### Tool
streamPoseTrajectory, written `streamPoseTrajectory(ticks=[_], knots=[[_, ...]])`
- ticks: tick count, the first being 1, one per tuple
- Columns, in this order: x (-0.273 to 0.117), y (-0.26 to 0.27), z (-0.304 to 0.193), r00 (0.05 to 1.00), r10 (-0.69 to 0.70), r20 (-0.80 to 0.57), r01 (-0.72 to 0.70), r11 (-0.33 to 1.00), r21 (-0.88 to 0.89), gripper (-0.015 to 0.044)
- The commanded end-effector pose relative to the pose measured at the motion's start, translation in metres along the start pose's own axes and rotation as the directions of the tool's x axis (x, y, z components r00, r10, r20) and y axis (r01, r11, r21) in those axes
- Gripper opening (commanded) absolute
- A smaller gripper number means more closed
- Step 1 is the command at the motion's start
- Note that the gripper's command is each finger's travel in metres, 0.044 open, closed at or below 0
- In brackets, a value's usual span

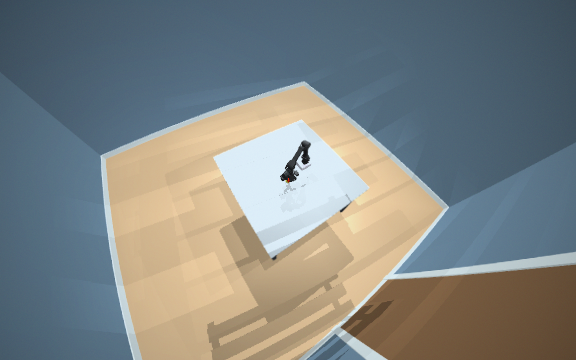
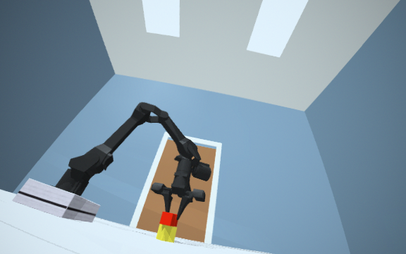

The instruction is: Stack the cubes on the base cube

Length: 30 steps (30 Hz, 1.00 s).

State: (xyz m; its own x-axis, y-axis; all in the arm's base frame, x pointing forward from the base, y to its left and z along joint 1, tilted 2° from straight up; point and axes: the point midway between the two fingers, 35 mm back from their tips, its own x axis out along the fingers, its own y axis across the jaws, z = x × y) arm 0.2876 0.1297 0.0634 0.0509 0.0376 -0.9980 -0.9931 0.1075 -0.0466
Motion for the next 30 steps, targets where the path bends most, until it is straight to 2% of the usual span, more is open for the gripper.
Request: streamPoseTrajectory(ticks=[1,3,7,30], knots=[[0.001,0.0,0.0,1.0,-0.003,-0.003,0.003,1.0,-0.005,0.0105],[0.001,0.0,0.0,1.0,-0.003,-0.003,0.003,1.0,-0.005,0.0105],[0.001,0.0,0.0,1.0,-0.003,-0.003,0.003,1.0,-0.005,0.0205],[-0.022,0.0,0.0,1.0,0.0,0.0,0.0,1.0,0.0,0.0205]])
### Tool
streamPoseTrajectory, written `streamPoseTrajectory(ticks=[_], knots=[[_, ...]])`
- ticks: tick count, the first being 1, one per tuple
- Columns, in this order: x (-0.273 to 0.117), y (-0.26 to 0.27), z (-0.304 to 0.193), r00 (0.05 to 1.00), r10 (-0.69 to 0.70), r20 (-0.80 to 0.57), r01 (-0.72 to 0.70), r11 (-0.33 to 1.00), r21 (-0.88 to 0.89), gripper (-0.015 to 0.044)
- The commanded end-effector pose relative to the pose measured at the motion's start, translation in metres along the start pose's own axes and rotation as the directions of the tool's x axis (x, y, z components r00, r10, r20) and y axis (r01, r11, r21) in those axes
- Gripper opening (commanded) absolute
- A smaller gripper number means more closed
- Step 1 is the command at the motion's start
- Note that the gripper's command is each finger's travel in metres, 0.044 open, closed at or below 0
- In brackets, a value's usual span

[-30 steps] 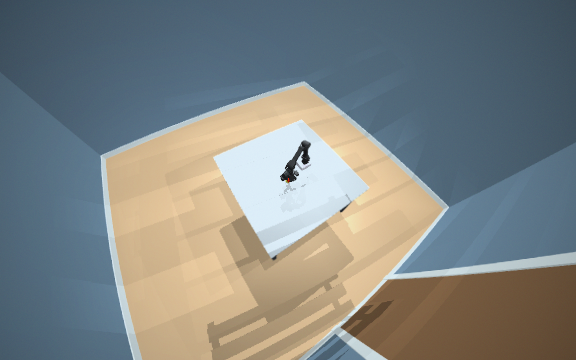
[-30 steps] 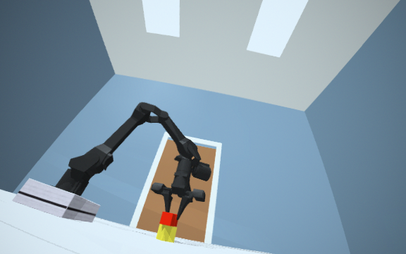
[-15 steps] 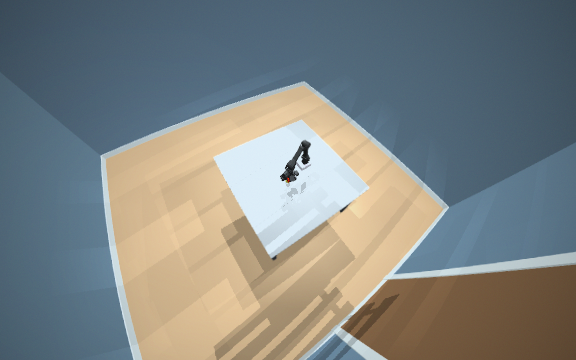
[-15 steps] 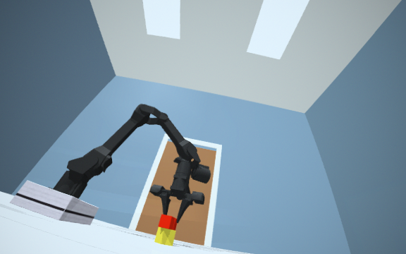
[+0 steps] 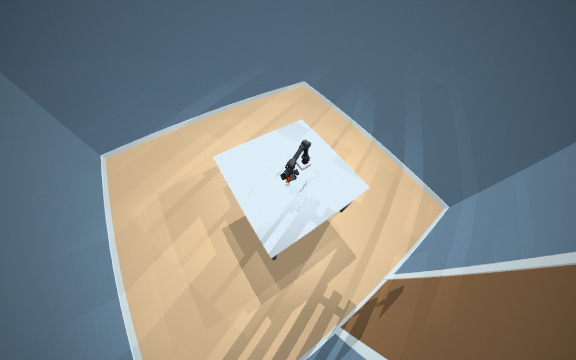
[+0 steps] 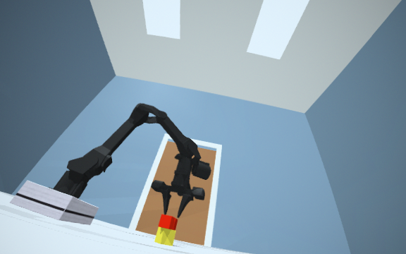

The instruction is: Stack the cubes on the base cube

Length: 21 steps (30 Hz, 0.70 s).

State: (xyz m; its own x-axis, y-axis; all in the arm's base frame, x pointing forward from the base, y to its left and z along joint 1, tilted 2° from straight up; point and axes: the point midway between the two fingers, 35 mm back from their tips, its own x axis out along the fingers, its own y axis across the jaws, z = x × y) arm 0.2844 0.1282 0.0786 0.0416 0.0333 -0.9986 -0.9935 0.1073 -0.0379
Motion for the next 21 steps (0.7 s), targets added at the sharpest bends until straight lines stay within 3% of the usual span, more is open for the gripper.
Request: streamPoseTrajectory(ticks=[1,21], knots=[[-0.008,-0.002,0.001,1.0,-0.009,0.005,0.009,1.0,0.0,0.0205],[-0.03,-0.002,0.001,1.0,-0.009,0.005,0.009,1.0,0.0,0.0205]])
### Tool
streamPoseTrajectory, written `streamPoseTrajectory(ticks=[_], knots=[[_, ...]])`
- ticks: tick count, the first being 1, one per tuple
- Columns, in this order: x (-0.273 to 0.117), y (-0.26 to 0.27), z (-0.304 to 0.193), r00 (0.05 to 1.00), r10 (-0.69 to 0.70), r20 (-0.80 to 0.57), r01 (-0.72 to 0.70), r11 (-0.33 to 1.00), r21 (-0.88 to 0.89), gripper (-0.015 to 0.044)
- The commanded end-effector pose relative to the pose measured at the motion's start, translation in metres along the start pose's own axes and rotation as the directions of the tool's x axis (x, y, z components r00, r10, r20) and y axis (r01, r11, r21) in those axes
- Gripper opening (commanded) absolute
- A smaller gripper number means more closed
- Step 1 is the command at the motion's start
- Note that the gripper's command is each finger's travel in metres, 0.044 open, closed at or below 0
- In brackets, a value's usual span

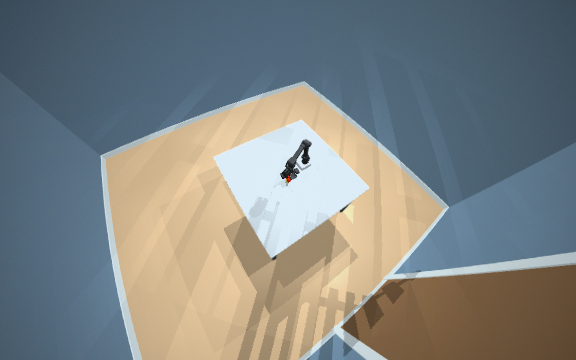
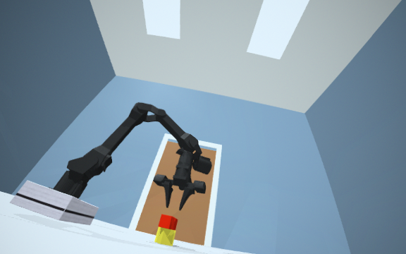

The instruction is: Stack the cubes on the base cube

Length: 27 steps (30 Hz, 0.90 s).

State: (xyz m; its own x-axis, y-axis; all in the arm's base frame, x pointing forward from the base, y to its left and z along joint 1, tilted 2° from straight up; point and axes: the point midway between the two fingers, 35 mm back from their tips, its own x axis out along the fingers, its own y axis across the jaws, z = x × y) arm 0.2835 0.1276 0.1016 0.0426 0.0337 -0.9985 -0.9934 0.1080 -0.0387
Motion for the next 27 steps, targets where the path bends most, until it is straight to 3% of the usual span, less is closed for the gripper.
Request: streamPoseTrajectory(ticks=[1,23,27], knots=[[-0.008,-0.002,0.001,1.0,-0.008,0.005,0.008,1.0,-0.001,0.0205],[-0.025,-0.002,0.001,1.0,-0.008,0.005,0.008,1.0,-0.001,0.0205],[-0.026,0.0,0.0,1.0,-0.002,0.001,0.002,1.0,0.001,0.031]])
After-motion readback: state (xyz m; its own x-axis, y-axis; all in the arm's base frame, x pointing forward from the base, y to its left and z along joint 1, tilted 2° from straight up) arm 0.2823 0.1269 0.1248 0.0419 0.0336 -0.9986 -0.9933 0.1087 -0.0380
